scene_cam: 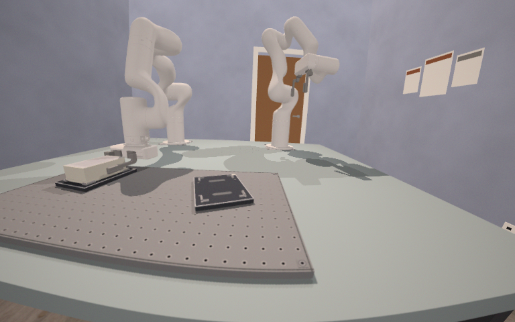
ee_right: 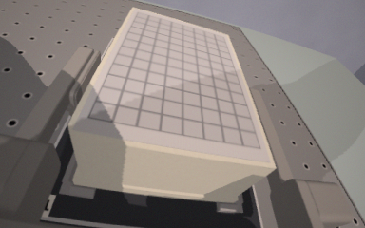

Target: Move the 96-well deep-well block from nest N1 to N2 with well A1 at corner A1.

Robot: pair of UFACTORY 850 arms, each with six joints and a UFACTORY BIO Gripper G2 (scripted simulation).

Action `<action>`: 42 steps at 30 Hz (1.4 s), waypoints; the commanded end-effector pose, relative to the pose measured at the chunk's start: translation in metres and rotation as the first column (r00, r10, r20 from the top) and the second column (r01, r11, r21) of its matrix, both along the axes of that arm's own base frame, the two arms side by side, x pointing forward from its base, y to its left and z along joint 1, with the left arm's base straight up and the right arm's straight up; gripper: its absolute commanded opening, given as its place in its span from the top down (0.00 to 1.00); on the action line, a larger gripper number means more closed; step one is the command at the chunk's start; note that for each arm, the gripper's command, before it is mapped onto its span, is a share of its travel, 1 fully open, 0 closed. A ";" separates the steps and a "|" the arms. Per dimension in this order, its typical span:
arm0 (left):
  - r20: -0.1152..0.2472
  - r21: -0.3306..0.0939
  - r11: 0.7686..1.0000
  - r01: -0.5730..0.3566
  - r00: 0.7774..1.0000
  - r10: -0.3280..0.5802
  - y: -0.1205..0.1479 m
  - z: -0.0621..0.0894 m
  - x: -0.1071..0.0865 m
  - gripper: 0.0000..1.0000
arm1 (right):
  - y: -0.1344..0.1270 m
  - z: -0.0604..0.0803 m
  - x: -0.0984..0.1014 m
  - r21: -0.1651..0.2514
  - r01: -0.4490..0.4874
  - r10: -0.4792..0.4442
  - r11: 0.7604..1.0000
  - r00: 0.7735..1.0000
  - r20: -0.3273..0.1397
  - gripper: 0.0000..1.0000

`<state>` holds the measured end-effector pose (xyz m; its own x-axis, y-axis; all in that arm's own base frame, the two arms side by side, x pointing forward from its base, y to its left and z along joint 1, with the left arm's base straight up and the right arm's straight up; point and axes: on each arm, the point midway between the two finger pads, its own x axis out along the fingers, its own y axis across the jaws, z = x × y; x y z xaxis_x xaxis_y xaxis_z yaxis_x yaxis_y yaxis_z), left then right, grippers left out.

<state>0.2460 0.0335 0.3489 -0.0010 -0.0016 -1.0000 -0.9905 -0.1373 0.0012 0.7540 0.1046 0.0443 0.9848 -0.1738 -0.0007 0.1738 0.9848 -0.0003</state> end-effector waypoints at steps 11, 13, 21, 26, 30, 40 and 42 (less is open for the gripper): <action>0.001 0.001 1.000 0.000 1.000 0.000 0.000 0.000 0.000 0.00 | 0.000 0.032 0.001 0.001 0.000 0.000 1.000 1.000 0.003 0.63; 0.001 0.001 1.000 0.000 1.000 0.000 0.000 0.000 0.000 0.00 | 0.000 0.038 0.001 0.001 0.000 0.000 1.000 1.000 0.003 0.63; 0.001 0.001 1.000 0.000 1.000 0.000 0.000 0.000 0.000 0.00 | 0.000 0.059 0.001 0.001 0.000 0.000 1.000 1.000 0.003 0.63; 0.001 0.001 1.000 0.000 1.000 0.000 0.000 0.000 0.000 0.00 | 0.000 0.072 0.001 0.001 0.000 0.000 1.000 1.000 0.003 0.63; 0.001 0.001 1.000 0.000 1.000 0.000 0.000 0.000 0.000 0.00 | 0.000 0.078 0.001 0.001 0.000 0.000 1.000 1.000 0.003 0.63; 0.001 0.001 1.000 0.000 1.000 0.000 0.000 0.000 0.000 0.00 | 0.000 0.079 0.001 0.001 0.000 0.000 1.000 1.000 0.003 0.63; 0.001 0.001 1.000 0.000 1.000 0.000 0.000 0.000 0.000 0.00 | 0.000 0.079 0.001 0.001 0.000 0.000 1.000 1.000 0.003 0.63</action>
